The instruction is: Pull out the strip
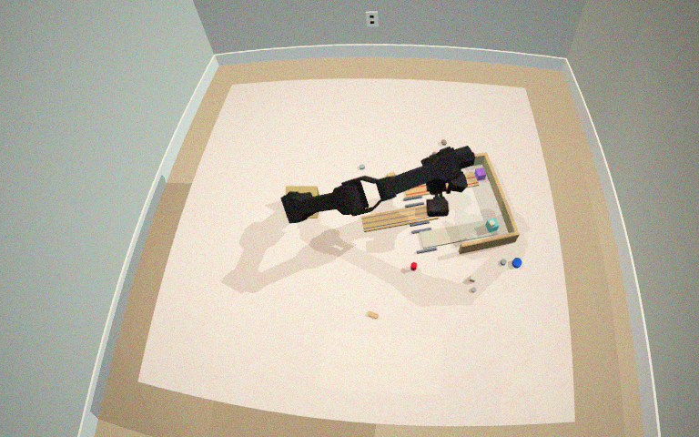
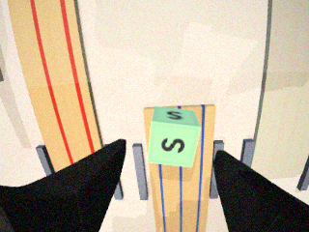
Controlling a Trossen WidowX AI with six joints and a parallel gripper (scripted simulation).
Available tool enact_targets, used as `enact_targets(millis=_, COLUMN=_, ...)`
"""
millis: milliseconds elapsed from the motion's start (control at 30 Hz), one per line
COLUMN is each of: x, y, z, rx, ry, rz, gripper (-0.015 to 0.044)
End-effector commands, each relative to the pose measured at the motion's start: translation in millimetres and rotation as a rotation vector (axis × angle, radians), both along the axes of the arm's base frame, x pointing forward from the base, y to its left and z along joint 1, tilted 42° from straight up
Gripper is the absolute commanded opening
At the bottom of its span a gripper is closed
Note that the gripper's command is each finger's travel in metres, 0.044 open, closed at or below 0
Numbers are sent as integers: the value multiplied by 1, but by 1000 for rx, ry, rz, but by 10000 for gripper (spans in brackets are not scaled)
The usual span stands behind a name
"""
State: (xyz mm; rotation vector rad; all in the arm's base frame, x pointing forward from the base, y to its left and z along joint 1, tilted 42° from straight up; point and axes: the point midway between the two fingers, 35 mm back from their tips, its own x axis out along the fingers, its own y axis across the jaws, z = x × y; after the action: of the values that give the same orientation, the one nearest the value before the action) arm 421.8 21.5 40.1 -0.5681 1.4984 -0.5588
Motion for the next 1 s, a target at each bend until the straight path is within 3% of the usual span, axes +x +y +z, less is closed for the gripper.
enact_targets(millis=0, x=-1, y=-8, z=-8, rx=-9, ry=11, rz=1, gripper=250)
enact_targets(millis=733, x=-3, y=-25, z=-26, rx=-11, ry=11, rz=1, gripper=250)
enact_targets(millis=833, x=-2, y=-23, z=-25, rx=-4, ry=7, rz=-2, gripper=171)
enact_targets(millis=967, x=-2, y=-23, z=-25, rx=-4, ry=7, rz=-2, gripper=145)
